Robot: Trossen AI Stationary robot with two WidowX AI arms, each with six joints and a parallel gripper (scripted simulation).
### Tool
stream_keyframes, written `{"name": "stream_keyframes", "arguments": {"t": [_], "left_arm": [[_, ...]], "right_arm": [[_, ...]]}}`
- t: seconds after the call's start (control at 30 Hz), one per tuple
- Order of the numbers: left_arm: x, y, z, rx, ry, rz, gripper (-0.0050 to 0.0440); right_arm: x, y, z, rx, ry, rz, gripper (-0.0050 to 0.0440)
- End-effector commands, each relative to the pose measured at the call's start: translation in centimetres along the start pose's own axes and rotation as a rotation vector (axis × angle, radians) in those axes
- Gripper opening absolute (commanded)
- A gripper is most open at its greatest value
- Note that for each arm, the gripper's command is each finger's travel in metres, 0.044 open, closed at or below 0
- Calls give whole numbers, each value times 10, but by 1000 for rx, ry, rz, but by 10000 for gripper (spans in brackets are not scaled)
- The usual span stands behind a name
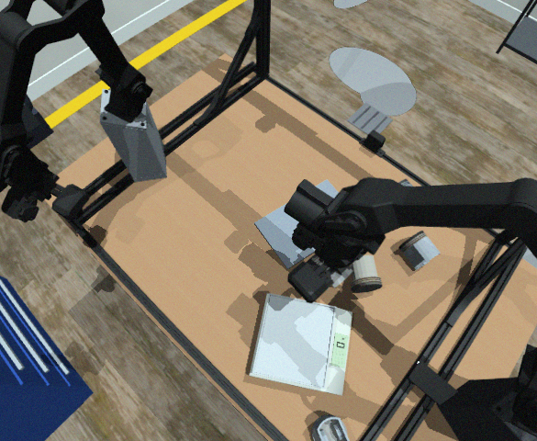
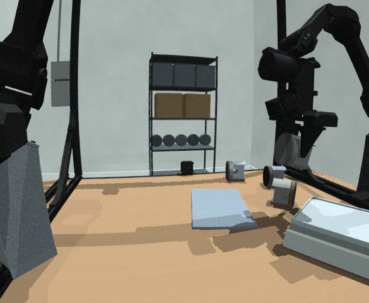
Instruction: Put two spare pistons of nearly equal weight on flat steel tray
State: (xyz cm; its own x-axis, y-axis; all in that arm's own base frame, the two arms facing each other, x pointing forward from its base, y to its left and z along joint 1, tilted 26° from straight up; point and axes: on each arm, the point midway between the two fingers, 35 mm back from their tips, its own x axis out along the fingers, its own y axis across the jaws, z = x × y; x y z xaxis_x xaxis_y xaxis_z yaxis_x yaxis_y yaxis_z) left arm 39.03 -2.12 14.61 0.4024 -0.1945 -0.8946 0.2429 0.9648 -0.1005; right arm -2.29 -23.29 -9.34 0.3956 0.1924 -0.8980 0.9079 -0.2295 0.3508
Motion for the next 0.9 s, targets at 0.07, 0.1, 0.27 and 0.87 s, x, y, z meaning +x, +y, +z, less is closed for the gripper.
{"name": "stream_keyframes", "arguments": {"t": [0.07, 0.1, 0.27, 0.87], "left_arm": [[-1, -8, 21, -5, -1, 4, 158], [-1, -10, 26, -5, -1, 4, 158], [-1, -20, 48, -5, -1, 4, 158], [0, -54, 121, -5, -1, 4, 158]], "right_arm": [[0, 0, 0, 0, 1, 1, 440], [0, 0, 0, 0, 1, 1, 440], [0, 0, 0, 0, 1, 1, 440], [0, 0, 0, 0, 1, 1, 440]]}}
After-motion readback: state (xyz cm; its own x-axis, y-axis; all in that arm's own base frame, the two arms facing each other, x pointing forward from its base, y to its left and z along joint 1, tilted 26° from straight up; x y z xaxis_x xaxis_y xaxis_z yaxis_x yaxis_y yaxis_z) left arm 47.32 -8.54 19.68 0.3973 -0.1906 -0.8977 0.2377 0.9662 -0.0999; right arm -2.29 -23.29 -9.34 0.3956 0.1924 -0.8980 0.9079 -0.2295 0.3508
